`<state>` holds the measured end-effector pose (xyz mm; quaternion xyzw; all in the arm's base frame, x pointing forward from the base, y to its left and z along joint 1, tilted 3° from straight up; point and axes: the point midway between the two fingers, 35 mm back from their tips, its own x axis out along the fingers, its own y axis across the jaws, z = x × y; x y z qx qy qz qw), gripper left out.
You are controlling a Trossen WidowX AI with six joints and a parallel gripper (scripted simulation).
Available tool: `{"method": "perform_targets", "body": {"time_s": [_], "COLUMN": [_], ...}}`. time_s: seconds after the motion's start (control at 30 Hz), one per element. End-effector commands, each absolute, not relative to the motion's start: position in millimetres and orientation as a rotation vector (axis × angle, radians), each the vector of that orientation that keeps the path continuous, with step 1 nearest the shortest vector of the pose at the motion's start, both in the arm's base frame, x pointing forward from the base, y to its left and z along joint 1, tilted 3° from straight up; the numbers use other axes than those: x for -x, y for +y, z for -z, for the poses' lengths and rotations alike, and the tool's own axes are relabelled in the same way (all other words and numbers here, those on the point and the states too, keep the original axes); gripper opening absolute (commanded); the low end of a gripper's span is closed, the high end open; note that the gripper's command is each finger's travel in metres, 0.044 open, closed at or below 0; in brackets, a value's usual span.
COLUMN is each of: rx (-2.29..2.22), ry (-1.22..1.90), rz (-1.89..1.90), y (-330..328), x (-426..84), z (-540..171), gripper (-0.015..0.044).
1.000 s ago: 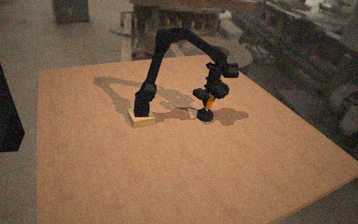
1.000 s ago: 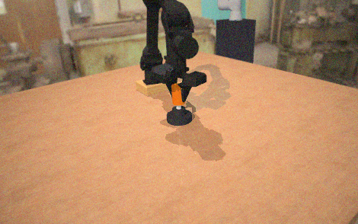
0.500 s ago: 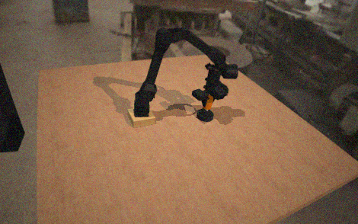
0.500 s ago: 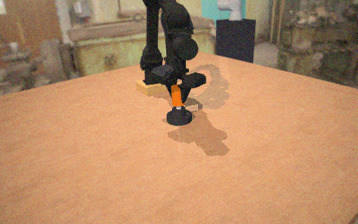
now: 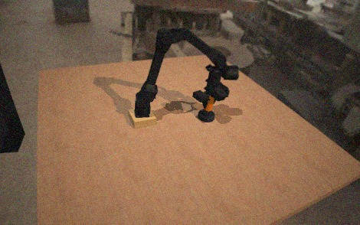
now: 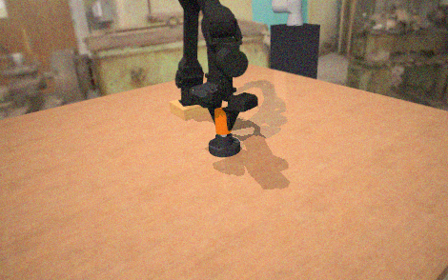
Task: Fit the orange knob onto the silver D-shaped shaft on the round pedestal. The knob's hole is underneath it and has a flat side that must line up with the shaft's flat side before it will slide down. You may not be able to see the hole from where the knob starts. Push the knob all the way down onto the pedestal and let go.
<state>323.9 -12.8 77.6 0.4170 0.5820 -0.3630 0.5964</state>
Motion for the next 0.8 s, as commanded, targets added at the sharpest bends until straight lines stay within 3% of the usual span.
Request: {"method": "perform_targets", "body": {"time_s": [0.0,0.57,0.77], "rx": [-0.969,-0.967,-0.967], "ry": [1.349,1.352,1.352], "rz": [0.845,0.842,0.842], "y": [-12.9,-12.5,-12.5], "x": [-324.2,-324.9,-324.9], "z": [-73.5,-68.5,-68.5], "gripper": [0.0,0.0,0.0157]}}
